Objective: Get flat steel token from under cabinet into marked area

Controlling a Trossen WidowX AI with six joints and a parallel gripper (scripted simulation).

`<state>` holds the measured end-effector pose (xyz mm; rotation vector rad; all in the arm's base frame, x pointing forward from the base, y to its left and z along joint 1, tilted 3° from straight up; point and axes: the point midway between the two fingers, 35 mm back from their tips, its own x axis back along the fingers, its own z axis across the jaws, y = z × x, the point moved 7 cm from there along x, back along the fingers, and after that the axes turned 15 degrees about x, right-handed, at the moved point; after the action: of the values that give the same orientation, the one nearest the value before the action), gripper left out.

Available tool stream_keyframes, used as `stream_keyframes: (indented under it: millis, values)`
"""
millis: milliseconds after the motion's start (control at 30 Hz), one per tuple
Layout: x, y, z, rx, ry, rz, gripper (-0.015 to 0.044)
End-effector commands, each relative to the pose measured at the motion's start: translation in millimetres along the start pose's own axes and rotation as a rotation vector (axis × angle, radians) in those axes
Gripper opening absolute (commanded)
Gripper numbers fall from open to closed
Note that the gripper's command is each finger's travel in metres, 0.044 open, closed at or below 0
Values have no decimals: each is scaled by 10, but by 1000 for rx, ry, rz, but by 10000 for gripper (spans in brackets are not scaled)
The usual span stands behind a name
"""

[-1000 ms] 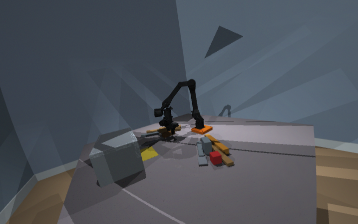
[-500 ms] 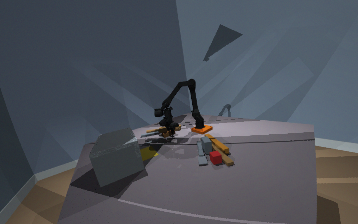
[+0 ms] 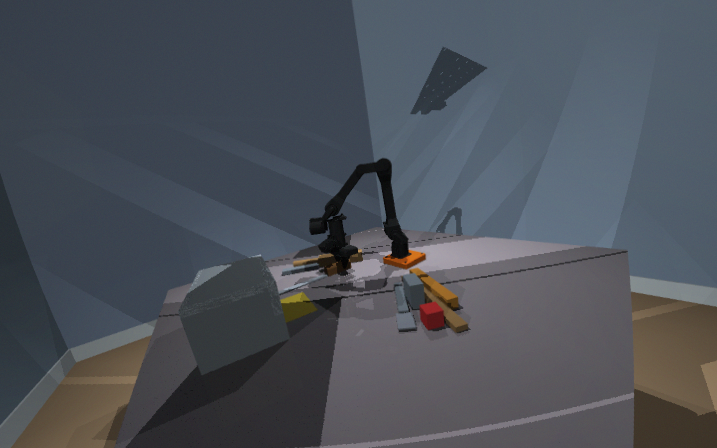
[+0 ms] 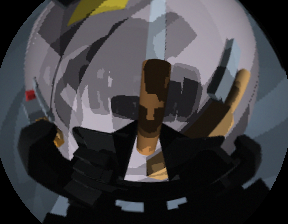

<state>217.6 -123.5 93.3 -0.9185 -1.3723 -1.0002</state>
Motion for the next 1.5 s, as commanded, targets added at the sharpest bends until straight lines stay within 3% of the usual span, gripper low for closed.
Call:
stream_keyframes:
  millis: [0, 1467]
  values:
    - [3, 10, -4, 8, -1, 0, 0]
    - [14, 591, -130, 54, 1, -3, 0]
